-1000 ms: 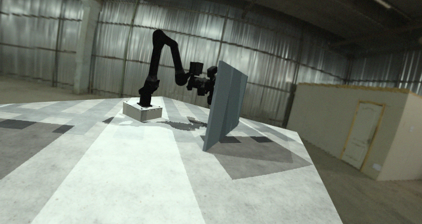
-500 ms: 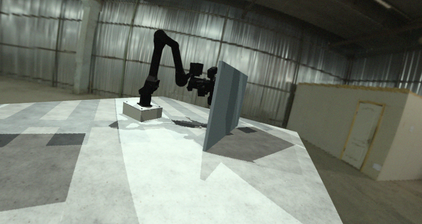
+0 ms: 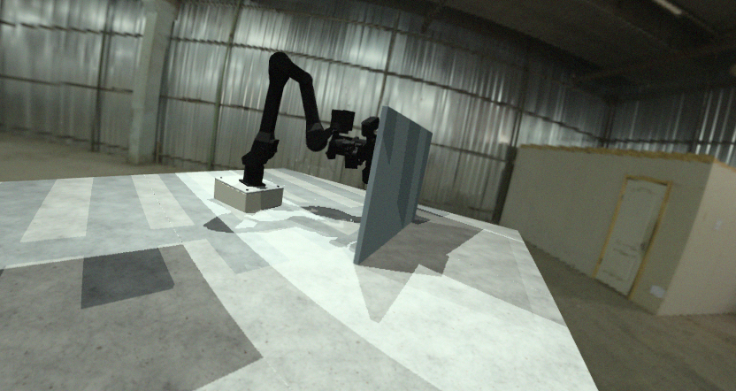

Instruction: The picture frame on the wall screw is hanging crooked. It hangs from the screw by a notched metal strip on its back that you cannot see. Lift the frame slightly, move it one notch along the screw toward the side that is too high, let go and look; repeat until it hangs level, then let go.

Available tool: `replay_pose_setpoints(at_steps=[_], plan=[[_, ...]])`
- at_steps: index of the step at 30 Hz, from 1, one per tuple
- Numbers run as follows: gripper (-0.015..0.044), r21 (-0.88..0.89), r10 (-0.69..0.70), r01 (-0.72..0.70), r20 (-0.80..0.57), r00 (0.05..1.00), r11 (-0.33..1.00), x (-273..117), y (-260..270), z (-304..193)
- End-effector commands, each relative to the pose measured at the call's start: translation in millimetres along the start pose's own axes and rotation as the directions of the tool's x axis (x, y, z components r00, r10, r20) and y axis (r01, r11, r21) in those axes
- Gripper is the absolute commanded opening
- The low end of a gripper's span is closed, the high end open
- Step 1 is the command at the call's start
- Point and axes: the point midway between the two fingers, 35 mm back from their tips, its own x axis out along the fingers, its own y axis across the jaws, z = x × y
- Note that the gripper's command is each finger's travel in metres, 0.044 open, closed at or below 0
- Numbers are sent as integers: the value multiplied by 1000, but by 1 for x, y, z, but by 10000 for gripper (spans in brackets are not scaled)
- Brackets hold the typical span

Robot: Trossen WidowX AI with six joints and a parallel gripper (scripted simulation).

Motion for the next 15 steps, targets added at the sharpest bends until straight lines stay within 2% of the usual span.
replay_pose_setpoints(at_steps=[1, 8, 15], plan=[[0, -5, 0, 0, 0, 1000, 1000, 0, 0, 0], [0, -5, 0, 0, 0, 1000, 1000, 0, 0, 0], [0, -86, 0, 0, 0, 1000, 996, 0, 0, 0]])
